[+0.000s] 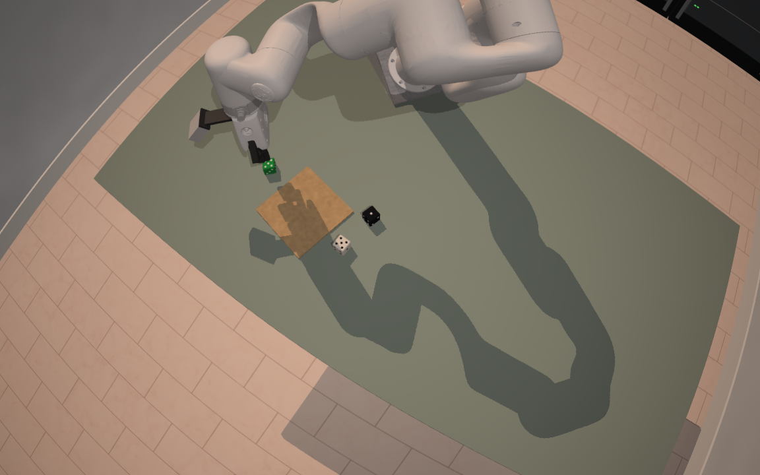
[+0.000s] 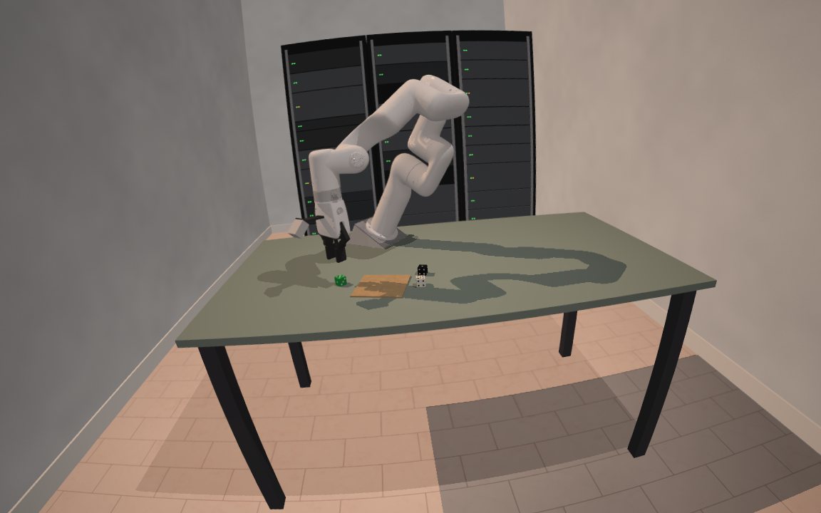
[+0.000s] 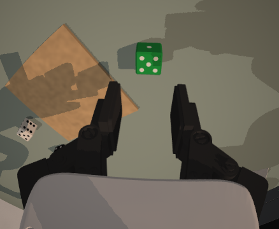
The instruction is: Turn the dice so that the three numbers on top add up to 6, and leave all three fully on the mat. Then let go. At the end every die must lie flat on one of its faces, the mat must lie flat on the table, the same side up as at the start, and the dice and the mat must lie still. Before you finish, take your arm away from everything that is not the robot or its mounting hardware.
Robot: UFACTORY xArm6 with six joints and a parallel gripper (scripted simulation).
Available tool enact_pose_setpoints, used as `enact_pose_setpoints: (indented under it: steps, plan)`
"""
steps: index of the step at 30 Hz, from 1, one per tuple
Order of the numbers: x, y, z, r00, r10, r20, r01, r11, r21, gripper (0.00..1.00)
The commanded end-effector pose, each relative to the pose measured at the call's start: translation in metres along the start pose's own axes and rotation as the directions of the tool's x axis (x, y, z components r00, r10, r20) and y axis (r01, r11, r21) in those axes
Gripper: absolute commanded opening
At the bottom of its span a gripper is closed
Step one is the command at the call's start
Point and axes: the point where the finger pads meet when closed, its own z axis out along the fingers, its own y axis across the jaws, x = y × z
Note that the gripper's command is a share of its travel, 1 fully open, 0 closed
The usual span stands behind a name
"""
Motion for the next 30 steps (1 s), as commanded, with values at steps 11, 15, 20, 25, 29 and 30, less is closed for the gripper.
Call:
enact_pose_setpoints:
  steps: [11, 15, 20, 25, 29, 30]
  plan:
    - [0.001, 0.000, 0.016, 1.000, -0.001, -0.004, 0.001, 1.000, 0.000, 0.42]
    - [0.001, 0.000, 0.021, 1.000, -0.001, -0.004, 0.001, 1.000, 0.000, 0.42]
    - [0.002, 0.000, 0.028, 1.000, -0.001, -0.004, 0.001, 1.000, 0.000, 0.42]
    - [0.002, 0.000, 0.035, 1.000, -0.001, -0.004, 0.001, 1.000, 0.000, 0.42]
    - [0.002, 0.000, 0.040, 1.000, -0.001, -0.004, 0.001, 1.000, 0.000, 0.42]
    - [0.002, 0.000, 0.041, 1.000, -0.001, -0.004, 0.001, 1.000, 0.000, 0.42]
